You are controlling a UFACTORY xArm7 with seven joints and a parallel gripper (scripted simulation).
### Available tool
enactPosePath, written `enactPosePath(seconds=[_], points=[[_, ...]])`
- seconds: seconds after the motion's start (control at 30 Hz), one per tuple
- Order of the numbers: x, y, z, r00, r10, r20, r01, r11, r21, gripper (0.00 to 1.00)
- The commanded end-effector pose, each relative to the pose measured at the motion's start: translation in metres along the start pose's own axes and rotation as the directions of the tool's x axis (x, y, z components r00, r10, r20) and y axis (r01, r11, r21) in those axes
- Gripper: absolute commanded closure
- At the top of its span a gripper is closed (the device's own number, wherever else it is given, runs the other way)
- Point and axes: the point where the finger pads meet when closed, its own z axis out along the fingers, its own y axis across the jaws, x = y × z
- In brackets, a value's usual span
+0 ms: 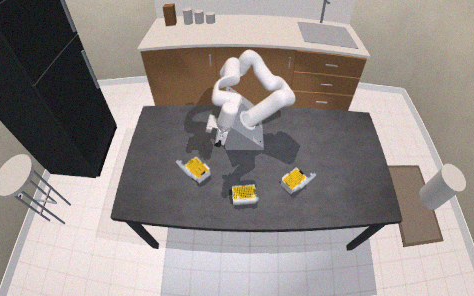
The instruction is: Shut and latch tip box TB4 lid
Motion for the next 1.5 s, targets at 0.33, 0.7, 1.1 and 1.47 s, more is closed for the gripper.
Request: enactPosePath(seconds=[0.33,0.7,1.1,1.47], points=[[0.023,-0.02,0.003,0.981,-0.189,0.048,0.188,0.982,0.032,1.0],[0.056,-0.05,0.009,0.88,-0.461,0.111,0.453,0.887,0.093,1.0],[0.093,-0.083,0.015,0.679,-0.717,0.156,0.695,0.697,0.178,1.0],[0.133,-0.12,0.023,0.622,-0.766,0.162,0.74,0.643,0.199,1.0]])
